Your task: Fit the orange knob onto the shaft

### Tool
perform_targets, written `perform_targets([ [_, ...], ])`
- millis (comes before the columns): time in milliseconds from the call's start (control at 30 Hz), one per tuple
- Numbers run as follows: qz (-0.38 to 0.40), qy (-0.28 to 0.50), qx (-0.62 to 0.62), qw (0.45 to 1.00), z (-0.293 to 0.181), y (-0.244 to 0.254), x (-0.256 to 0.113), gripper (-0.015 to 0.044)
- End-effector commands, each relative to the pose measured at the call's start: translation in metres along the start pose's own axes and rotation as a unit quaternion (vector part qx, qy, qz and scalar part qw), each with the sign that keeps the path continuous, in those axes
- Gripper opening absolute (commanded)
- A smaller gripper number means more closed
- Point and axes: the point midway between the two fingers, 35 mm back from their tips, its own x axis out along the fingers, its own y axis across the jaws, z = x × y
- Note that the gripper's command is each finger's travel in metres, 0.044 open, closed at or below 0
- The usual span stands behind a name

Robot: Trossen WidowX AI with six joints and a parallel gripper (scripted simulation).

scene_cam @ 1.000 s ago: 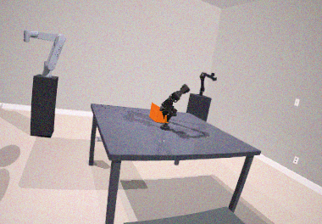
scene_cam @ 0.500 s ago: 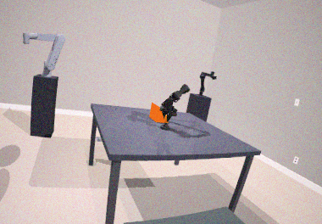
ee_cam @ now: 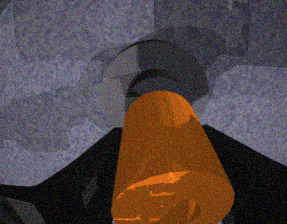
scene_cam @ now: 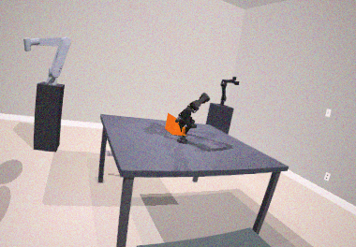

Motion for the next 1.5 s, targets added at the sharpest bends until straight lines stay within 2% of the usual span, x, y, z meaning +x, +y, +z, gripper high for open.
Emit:
perform_targets([
  [0, -0.001, 0.001, -0.005, 1.000, 0.0006, 0.0001, -0.0005, 0.0000],
  [1100, -0.001, 0.001, -0.005, 1.000, 0.0009, 0.0004, -0.0036, 0.0000],
  [1333, -0.001, 0.001, -0.105, 0.994, -0.0003, -0.0013, -0.0019, 0.0000],
  [1467, -0.001, 0.001, -0.110, 0.994, -0.0006, -0.0008, -0.0002, 0.0000],
])
